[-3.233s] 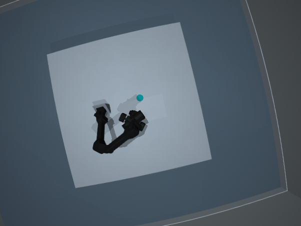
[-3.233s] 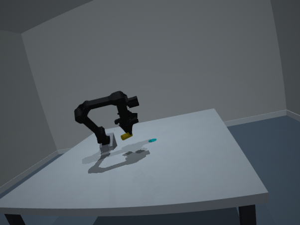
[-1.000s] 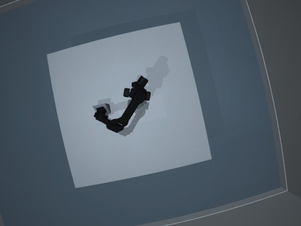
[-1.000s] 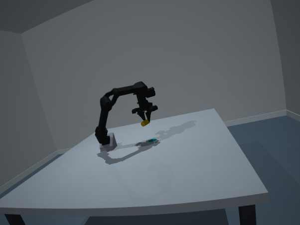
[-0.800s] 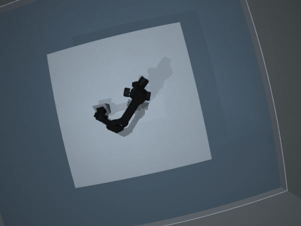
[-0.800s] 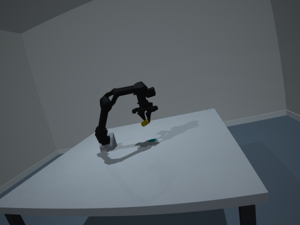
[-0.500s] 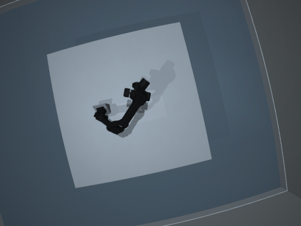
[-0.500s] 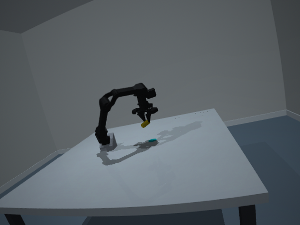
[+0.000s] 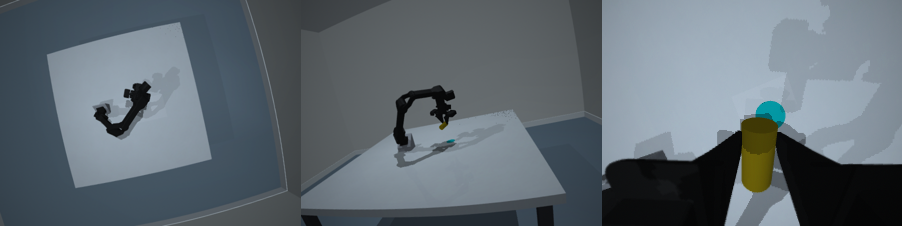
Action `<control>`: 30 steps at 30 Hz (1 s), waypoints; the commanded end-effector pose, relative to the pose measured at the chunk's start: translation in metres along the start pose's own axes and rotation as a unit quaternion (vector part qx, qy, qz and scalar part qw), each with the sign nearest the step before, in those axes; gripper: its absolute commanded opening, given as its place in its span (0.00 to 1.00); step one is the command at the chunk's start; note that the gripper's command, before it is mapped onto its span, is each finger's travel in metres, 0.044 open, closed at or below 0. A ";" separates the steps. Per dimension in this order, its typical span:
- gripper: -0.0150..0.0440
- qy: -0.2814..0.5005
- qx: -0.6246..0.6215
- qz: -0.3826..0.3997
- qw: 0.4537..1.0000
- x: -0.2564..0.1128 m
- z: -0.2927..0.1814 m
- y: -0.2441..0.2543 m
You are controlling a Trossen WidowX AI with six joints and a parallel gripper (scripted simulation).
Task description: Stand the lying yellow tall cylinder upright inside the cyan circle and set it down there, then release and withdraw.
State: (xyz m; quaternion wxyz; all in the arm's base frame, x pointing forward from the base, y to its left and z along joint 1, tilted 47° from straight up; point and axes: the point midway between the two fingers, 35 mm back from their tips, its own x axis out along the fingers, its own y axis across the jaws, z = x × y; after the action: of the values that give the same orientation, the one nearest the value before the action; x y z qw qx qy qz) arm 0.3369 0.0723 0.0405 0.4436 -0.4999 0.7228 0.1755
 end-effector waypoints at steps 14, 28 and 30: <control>0.43 -0.054 0.001 0.036 0.998 0.007 -0.001 0.003; 0.43 -0.101 0.002 0.059 0.993 0.012 -0.001 0.004; 0.43 -0.108 0.002 0.062 0.992 0.012 -0.001 0.004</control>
State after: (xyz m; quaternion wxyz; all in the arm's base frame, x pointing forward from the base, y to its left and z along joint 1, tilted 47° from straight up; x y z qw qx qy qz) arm 0.3322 0.0662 0.0303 0.5016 -0.4367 0.7056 0.2447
